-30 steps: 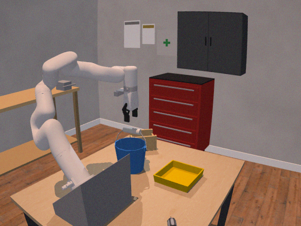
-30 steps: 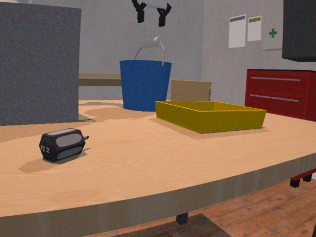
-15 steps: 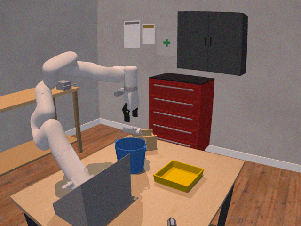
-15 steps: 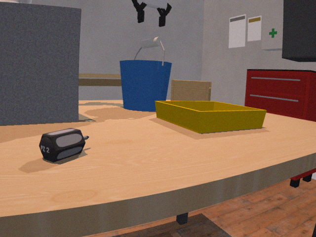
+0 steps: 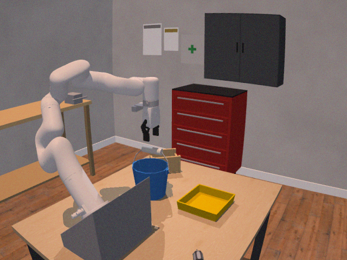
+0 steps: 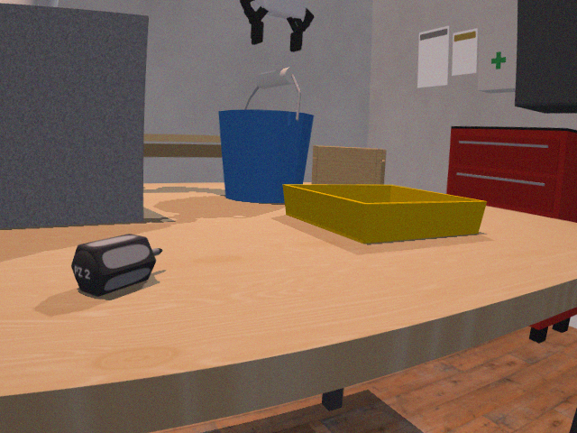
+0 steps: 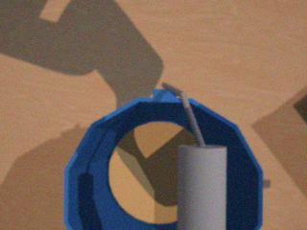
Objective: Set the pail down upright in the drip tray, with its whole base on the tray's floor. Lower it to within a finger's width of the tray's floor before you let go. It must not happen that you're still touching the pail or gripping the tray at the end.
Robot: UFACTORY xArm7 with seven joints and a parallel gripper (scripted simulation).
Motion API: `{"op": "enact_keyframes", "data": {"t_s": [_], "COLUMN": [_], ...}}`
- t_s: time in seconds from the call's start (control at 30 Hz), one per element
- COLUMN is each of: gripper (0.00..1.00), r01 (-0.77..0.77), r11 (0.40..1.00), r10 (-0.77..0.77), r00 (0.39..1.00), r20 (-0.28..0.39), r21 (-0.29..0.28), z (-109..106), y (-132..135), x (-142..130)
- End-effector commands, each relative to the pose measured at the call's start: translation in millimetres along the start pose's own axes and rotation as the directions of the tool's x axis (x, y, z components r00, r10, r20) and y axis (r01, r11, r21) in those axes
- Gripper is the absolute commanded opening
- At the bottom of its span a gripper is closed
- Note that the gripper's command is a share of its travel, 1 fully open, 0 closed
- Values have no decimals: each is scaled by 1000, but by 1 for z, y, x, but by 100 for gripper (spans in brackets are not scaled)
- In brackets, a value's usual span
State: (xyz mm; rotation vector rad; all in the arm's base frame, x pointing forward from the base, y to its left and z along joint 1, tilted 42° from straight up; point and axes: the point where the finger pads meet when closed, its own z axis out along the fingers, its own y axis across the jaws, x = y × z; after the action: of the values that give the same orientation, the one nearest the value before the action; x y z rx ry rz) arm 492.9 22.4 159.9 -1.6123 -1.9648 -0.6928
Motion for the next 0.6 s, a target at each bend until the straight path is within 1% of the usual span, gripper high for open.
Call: {"op": "enact_keyframes", "data": {"t_s": [0.0,0.13,0.53,0.57], "gripper": [100,100,100,100], "r01": [-1,-1,-1,-1], "r11": [1000,1000,1000,1000], "r10": [1,1,1,1], "r00": [1000,1000,1000,1000], "r20": [2,2,2,2], "r21": [-3,-3,-3,-3], "z": [2,7,35,35], "y": [1,1,1,1], "x": [-1,-1,-2,-2]}}
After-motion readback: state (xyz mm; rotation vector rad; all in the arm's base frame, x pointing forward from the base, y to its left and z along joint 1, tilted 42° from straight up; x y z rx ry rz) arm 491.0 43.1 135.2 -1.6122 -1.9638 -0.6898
